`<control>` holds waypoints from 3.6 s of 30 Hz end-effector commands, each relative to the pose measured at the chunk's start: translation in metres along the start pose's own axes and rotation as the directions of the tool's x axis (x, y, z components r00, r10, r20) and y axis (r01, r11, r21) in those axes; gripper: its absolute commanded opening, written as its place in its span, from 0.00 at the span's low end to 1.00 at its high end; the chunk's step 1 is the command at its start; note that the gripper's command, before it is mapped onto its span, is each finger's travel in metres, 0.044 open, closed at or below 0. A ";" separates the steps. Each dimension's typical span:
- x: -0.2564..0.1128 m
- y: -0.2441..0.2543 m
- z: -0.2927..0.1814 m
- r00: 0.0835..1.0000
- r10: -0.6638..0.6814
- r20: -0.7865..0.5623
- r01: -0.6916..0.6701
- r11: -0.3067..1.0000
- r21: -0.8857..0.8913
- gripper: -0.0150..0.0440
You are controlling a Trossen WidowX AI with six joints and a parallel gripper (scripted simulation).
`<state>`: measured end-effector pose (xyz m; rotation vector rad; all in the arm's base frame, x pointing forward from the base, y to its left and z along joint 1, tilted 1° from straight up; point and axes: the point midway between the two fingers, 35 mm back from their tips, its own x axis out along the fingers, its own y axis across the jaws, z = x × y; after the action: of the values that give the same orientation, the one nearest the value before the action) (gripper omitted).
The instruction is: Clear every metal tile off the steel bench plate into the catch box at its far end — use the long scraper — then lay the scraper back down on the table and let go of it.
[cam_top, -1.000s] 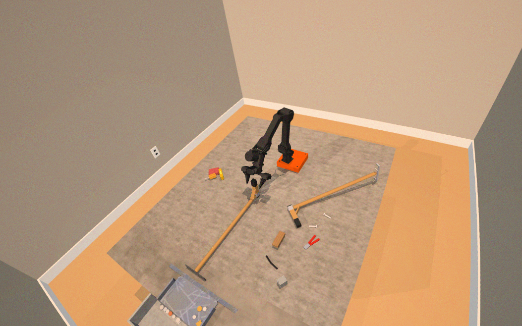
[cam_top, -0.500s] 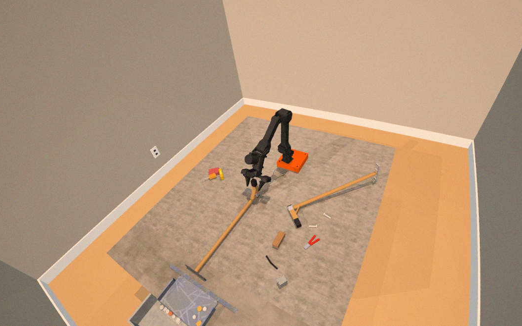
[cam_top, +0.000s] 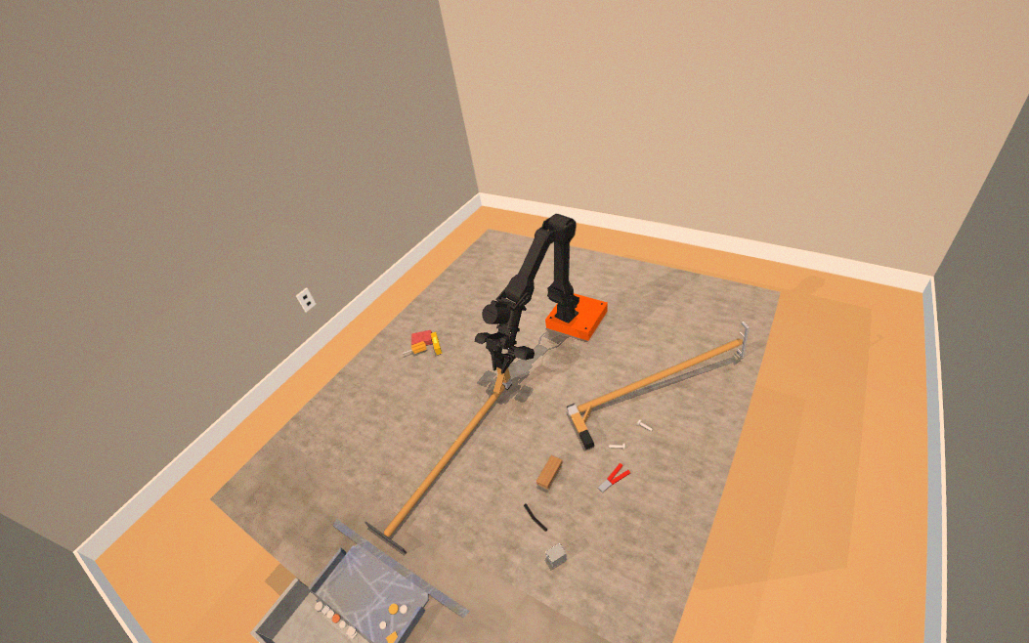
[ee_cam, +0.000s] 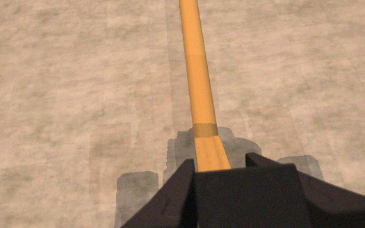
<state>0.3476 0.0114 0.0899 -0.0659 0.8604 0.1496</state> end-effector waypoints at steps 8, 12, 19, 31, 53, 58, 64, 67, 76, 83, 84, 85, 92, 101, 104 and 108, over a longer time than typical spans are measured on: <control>-0.001 0.000 0.001 1.000 0.000 0.000 0.000 1.000 0.000 0.25; -0.001 0.002 0.001 1.000 0.001 -0.001 -0.001 1.000 0.000 0.25; -0.002 0.011 0.001 1.000 0.003 -0.003 -0.003 1.000 -0.001 0.25; -0.002 0.027 0.000 1.000 0.007 -0.006 -0.007 1.000 -0.003 0.25; -0.005 0.056 -0.003 1.000 0.013 -0.007 -0.013 1.000 -0.007 0.25; -0.006 0.063 -0.003 1.000 0.015 -0.006 -0.015 1.000 -0.008 0.25; -0.007 0.070 -0.005 1.000 0.016 -0.005 -0.017 1.000 -0.009 0.25; -0.008 0.074 -0.005 1.000 0.017 -0.005 -0.017 1.000 -0.010 0.25; -0.010 0.085 -0.007 1.000 0.020 -0.003 -0.020 1.000 -0.011 0.25; -0.010 0.089 -0.006 1.000 0.023 -0.003 -0.023 1.000 -0.014 0.25; -0.010 0.089 -0.006 1.000 0.023 -0.003 -0.023 1.000 -0.014 0.25; -0.009 0.089 -0.005 1.000 0.023 -0.002 -0.023 1.000 -0.014 0.25; -0.004 0.092 0.004 1.000 0.025 0.000 -0.025 1.000 -0.016 0.25; 0.004 0.095 0.016 1.000 0.027 0.003 -0.027 0.999 -0.018 0.25; 0.007 0.095 0.020 1.000 0.028 0.004 -0.028 0.999 -0.019 0.25; 0.011 0.096 0.025 1.000 0.029 0.005 -0.029 0.999 -0.020 0.25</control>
<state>0.3483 0.1071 0.0927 -0.0730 0.8732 0.1784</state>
